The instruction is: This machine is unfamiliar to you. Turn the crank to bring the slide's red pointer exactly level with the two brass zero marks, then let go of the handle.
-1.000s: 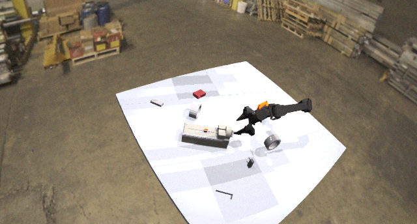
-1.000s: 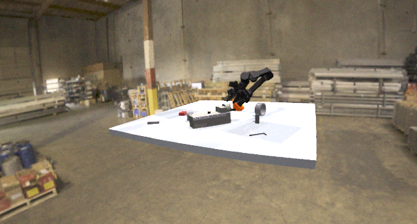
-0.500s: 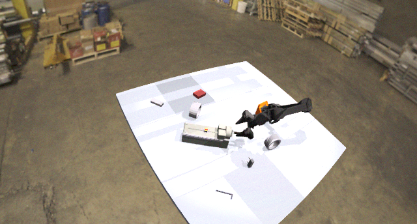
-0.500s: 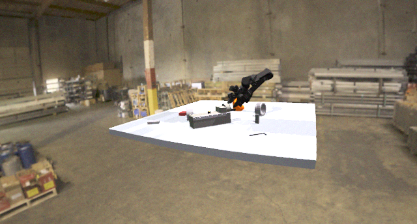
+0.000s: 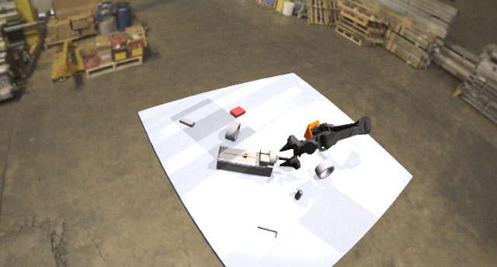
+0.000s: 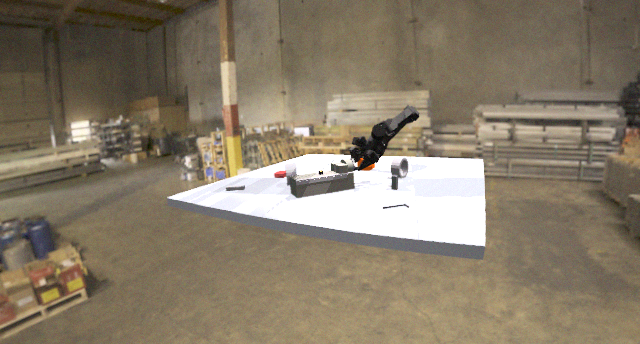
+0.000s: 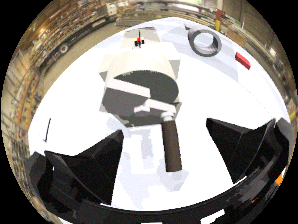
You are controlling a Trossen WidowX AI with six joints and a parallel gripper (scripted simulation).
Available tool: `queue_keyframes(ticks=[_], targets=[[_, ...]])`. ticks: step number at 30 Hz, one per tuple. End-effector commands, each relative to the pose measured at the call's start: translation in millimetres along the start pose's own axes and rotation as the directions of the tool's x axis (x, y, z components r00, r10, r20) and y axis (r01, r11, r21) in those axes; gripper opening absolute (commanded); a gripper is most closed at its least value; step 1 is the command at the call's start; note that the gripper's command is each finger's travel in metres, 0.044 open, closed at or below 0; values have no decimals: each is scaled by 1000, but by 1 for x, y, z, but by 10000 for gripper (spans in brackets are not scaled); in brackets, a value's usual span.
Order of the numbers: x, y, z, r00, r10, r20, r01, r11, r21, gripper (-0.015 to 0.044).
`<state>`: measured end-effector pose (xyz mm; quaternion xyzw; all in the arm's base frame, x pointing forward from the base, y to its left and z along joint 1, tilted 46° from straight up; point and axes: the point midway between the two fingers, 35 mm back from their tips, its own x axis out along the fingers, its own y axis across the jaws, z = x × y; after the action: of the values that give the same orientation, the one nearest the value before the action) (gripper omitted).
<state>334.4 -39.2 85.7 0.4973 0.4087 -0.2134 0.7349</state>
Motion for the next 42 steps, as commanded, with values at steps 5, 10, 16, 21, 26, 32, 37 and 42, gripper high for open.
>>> queue_keyframes(ticks=[5,10,16,21,26,32,37,42], targets=[[10,-2,-11,1000,-4,-1,4,1000,4,440],[15,-3,-17,1000,-3,-1,3,1000,4,440],[17,-3,-20,1000,-3,-1,3,1000,4,387],[17,-3,-20,1000,-3,-1,3,1000,4,256],[17,-3,-20,1000,-3,-1,3,1000,4,125],[17,-3,-20,1000,-3,-1,3,1000,4,0],[17,-2,-20,1000,-3,-1,3,1000,5,0],[17,-3,-20,1000,-3,-1,3,1000,4,0]])
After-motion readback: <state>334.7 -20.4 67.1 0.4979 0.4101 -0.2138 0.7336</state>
